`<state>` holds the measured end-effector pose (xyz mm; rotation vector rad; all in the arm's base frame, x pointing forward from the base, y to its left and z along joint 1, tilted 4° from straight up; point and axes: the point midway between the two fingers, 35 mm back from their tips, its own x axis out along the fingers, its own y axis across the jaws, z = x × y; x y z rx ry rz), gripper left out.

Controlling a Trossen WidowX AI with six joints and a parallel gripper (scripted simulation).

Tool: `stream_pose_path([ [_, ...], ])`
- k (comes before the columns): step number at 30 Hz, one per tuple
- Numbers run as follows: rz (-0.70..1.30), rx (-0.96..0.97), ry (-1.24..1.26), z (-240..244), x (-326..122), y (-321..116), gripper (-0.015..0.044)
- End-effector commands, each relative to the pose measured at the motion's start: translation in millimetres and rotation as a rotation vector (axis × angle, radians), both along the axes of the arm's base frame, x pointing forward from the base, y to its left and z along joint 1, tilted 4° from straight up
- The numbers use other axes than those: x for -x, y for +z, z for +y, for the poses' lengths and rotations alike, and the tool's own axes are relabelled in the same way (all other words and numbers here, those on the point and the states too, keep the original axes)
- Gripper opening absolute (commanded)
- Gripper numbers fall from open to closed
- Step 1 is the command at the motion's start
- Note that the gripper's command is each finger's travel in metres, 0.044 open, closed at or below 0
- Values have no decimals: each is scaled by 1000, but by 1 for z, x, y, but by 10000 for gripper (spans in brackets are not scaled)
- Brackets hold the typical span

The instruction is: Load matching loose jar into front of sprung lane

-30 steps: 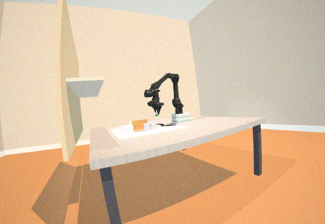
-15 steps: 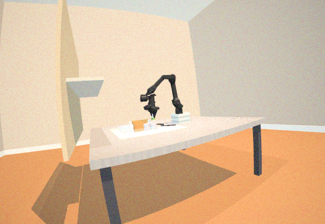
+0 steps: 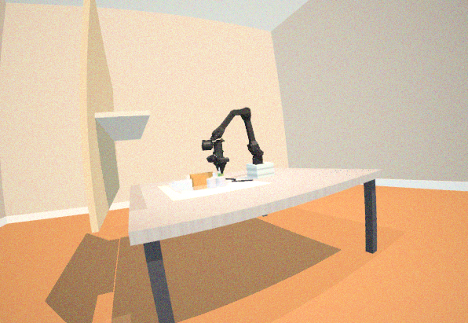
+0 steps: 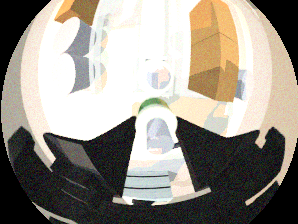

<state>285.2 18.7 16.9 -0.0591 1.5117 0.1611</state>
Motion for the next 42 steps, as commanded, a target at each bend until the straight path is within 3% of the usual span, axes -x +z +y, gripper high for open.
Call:
stream_pose_path([
  [1, 7, -2, 6, 1, 0, -4, 0],
  [42, 5, -3, 6, 3, -14, -3, 0],
])
